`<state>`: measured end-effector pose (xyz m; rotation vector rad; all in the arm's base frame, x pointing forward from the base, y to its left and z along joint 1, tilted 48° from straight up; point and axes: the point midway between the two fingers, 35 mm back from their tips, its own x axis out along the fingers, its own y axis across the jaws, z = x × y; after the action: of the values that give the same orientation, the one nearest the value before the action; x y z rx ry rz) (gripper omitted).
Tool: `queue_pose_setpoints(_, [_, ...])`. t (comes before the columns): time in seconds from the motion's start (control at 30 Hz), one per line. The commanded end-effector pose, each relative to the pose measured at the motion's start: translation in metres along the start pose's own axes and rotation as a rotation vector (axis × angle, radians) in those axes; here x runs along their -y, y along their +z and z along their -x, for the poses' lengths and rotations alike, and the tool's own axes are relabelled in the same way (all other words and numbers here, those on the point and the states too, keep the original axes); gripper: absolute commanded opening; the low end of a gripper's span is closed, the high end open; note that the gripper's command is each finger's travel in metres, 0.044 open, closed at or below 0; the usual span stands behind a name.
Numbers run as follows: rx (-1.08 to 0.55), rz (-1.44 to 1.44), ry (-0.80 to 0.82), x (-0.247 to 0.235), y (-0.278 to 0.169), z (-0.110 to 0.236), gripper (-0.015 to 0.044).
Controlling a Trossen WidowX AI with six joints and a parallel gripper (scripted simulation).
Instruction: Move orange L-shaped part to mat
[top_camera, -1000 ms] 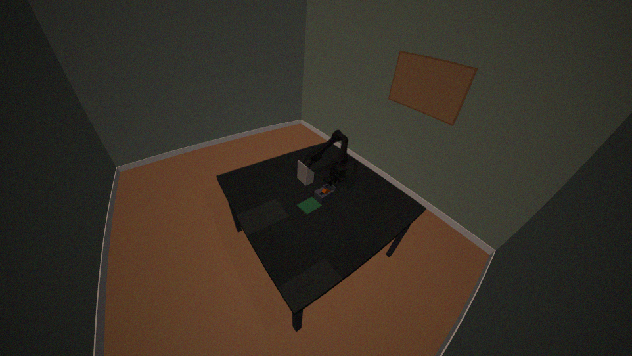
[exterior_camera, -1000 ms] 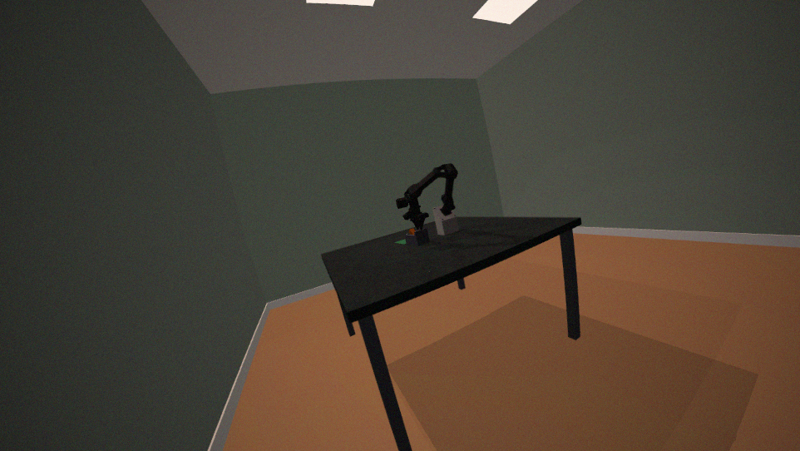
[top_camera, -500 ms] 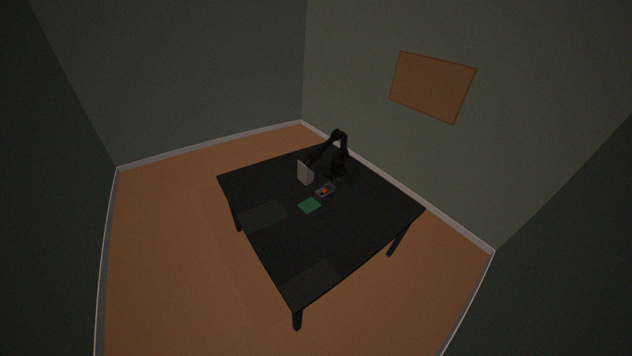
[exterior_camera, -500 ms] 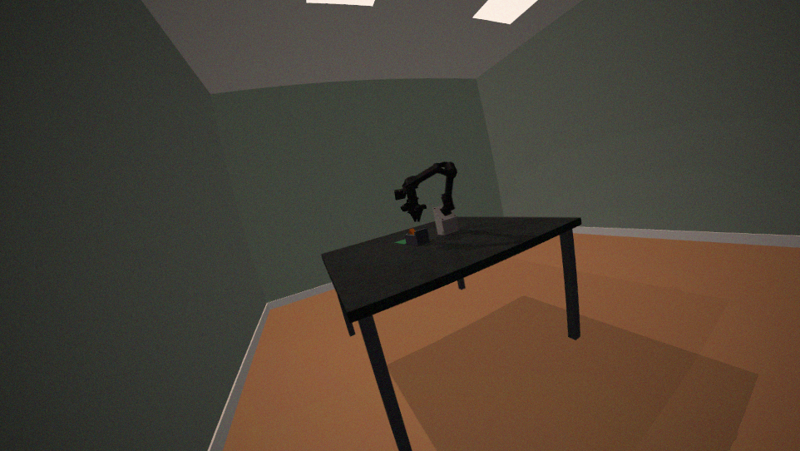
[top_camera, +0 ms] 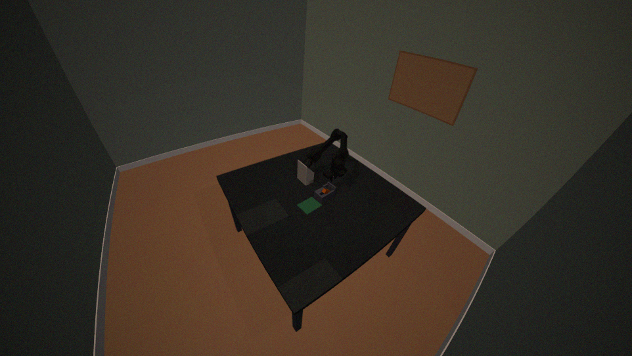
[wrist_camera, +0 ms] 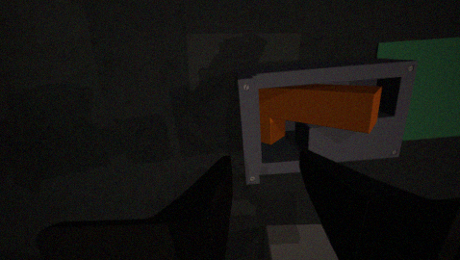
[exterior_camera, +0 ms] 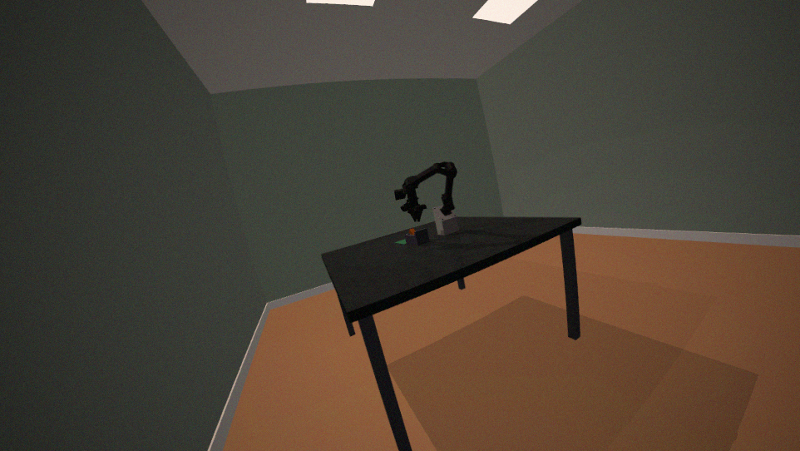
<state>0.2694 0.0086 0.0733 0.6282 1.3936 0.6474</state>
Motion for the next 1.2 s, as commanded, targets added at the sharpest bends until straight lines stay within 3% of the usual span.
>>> queue_pose_setpoints(0.0, [0.000,-0.021,0.000,0.001,0.000,0.000,0.0206])
queue_pose_setpoints(0.1, [-0.001,-0.175,-0.002,0.008,0.002,0.000,0.0280])
queue_pose_setpoints(0.53, [-0.014,-1.522,-0.016,0.074,0.008,0.002,0.0280])
queue_pose_setpoints(0.8, [-0.014,-1.567,-0.017,0.077,0.008,0.001,0.0280])
queue_pose_setpoints(1.17, [-0.015,-1.567,-0.015,0.076,0.007,-0.031,0.0280])
